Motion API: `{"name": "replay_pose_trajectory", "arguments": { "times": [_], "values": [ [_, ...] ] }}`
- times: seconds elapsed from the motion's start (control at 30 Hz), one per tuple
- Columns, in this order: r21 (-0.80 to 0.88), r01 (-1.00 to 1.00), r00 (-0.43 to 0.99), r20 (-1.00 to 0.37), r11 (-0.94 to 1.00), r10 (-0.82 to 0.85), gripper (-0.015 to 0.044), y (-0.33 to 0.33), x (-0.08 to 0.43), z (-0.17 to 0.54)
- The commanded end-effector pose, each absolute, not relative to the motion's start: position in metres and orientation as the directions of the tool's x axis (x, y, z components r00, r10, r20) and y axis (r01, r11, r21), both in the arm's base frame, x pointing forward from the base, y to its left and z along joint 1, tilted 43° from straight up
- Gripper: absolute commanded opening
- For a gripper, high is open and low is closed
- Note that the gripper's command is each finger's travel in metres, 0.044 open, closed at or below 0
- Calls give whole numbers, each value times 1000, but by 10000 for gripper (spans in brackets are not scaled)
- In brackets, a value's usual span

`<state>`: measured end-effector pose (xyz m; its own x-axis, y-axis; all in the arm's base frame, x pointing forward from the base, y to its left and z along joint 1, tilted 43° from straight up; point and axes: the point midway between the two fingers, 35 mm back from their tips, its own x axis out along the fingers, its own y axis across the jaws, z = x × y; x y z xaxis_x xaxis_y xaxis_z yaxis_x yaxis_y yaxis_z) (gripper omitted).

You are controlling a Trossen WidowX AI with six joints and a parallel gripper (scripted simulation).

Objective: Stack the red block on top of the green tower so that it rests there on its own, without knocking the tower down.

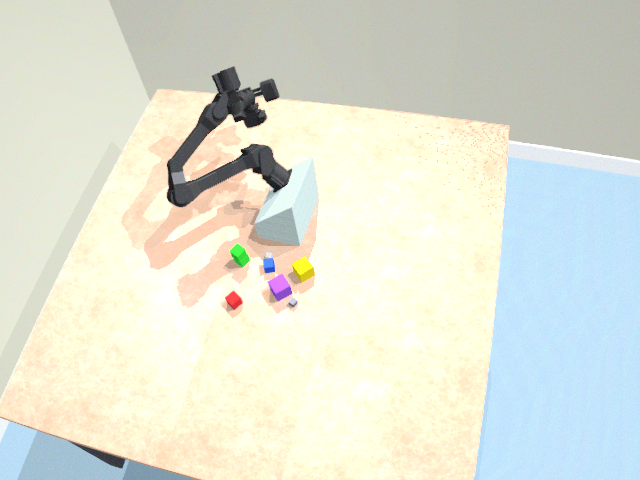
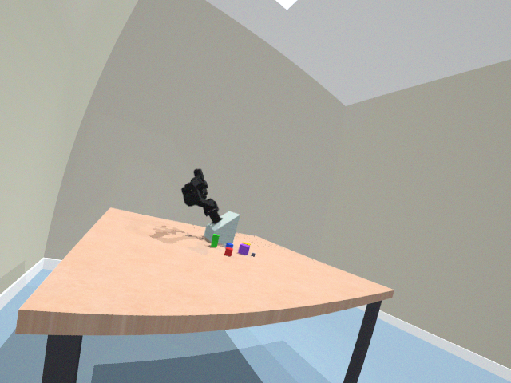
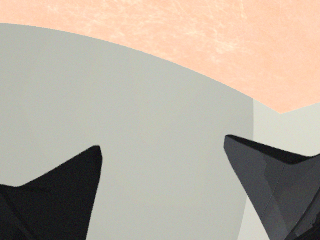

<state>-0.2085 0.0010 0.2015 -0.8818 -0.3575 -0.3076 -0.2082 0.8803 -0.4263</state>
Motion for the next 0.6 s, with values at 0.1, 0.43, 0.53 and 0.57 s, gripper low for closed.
{"name": "replay_pose_trajectory", "arguments": {
  "times": [0.1,0.43,0.53,0.57],
  "values": [
    [-515,-61,-900,-342,855,-270,440,22,-212,200],
    [-748,451,-873,-482,487,69,440,109,-204,191],
    [-777,547,-836,-525,311,160,440,135,-195,187],
    [-782,571,-821,-539,249,189,440,143,-192,186]
  ]
}}
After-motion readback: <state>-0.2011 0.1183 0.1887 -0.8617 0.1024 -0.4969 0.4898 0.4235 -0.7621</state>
